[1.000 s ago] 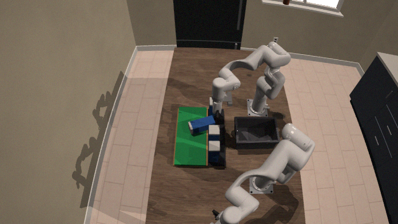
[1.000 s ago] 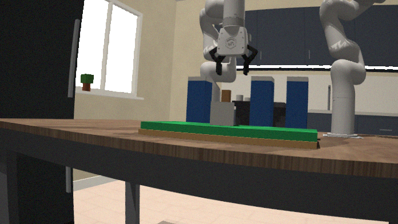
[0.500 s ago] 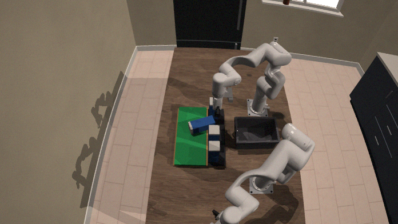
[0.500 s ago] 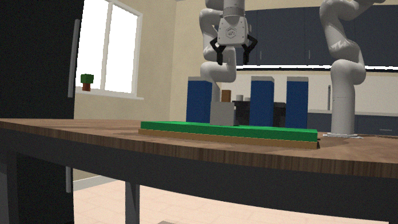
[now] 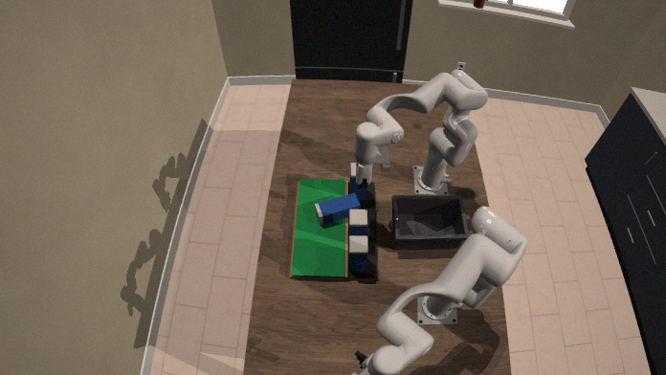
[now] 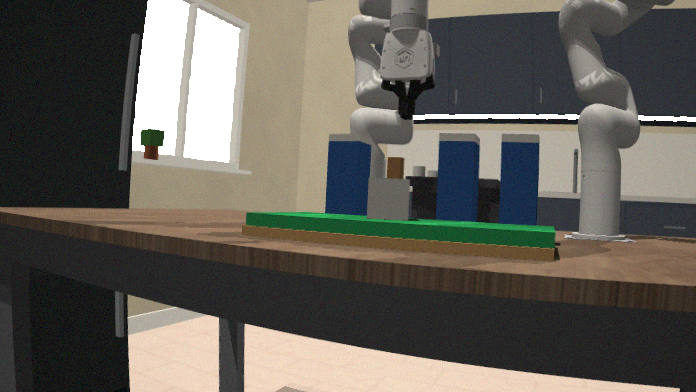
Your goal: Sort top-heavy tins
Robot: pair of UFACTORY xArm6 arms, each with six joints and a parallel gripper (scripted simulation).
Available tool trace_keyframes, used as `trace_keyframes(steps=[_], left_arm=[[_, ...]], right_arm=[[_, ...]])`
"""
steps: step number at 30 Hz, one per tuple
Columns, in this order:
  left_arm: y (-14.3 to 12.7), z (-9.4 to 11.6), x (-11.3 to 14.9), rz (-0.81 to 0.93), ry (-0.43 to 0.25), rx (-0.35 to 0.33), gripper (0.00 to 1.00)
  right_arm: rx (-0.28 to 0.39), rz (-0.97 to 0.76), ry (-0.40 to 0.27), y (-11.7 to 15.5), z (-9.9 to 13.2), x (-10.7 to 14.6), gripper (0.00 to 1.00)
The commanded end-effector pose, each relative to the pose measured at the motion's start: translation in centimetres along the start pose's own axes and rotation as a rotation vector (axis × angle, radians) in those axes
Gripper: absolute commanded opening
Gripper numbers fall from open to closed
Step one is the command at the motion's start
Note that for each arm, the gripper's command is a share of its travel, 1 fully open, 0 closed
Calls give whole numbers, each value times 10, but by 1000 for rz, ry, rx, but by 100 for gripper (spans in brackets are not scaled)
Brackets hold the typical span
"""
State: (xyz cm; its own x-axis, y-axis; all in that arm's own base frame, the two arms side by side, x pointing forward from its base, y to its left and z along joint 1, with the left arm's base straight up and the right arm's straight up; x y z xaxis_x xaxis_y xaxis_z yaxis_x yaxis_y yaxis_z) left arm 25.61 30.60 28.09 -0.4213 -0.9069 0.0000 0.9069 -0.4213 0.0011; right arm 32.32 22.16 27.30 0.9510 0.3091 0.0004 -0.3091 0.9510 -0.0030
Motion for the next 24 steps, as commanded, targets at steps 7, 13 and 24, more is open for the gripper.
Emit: trace_keyframes(steps=[7, 13, 24], left_arm=[[0, 2, -1, 0, 4, 1, 100], [0, 2, -1, 0, 4, 1, 100], [0, 2, -1, 0, 4, 1, 100]], right_arm=[[1, 0, -5, 0, 2, 1, 0], [1, 0, -5, 0, 2, 1, 0], [1, 0, -5, 0, 20, 1, 0]])
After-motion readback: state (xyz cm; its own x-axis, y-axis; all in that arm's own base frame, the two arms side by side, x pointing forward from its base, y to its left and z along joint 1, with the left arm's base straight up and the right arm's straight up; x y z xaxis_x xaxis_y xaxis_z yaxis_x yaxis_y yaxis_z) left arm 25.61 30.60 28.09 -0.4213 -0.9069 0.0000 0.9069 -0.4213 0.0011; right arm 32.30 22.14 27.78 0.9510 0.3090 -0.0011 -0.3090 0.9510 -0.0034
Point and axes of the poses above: on each arm, the point where the finger pads meet when closed, its own z axis back along the fingers, its own y axis across the jaws, x = y × z, the point moved 3 cm from there along z, back along the fingers, and after that the axes turned 15 degrees about z, right-handed, at the moved point
